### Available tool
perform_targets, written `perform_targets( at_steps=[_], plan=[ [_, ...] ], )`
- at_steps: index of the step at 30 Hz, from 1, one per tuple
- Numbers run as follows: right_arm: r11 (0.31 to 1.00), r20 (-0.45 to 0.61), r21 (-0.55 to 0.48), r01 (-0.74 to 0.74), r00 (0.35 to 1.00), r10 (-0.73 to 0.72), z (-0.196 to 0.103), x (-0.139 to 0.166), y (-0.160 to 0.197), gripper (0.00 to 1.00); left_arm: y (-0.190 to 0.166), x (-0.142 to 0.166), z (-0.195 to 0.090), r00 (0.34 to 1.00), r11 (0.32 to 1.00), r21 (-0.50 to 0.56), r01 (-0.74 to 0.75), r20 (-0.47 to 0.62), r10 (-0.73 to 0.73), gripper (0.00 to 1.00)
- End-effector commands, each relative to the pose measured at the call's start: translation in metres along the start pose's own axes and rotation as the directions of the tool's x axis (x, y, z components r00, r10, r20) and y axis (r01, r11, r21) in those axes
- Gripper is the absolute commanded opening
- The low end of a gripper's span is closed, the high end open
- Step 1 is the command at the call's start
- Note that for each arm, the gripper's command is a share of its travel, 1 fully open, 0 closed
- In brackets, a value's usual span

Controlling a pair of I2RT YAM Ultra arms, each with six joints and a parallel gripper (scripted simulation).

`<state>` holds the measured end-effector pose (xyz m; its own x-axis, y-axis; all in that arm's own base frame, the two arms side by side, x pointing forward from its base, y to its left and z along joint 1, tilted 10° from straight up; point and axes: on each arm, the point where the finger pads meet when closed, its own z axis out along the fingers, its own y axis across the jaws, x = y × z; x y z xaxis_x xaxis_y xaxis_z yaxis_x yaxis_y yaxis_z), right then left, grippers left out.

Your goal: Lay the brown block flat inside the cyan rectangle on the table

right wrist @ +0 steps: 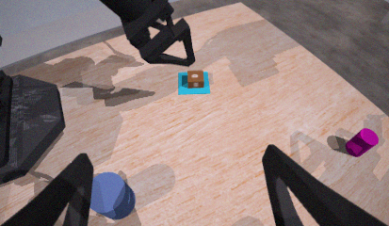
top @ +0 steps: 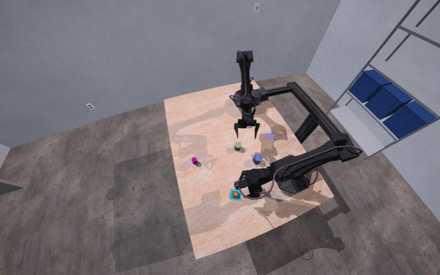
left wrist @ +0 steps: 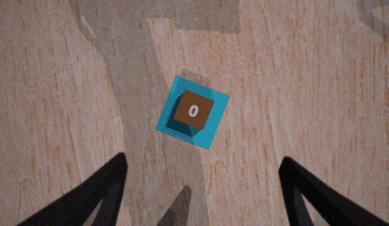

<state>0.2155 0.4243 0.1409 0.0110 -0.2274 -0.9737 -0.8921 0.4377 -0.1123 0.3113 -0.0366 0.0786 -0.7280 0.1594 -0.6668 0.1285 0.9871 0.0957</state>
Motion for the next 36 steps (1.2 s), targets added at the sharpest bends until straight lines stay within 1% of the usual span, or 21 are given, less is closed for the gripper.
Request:
perform_targets(
  at_steps=[1,36],
  plan=[
    [1.0,0.054,-0.001,0.007,0.998,-0.007,0.0004,-0.0169,-0.0018,1.0,-0.0006,-0.0012,-0.0025,0.999,1.0,-0.016,0.017,0.045,-0.016,1.0],
    [1.0,0.054,-0.001,0.007,0.998,-0.007,0.0004,-0.0169,-0.0018,1.0,-0.0004,-0.0037,-0.0019,0.999,1.0,-0.011,0.02,0.045,-0.019,1.0]
  ],
)
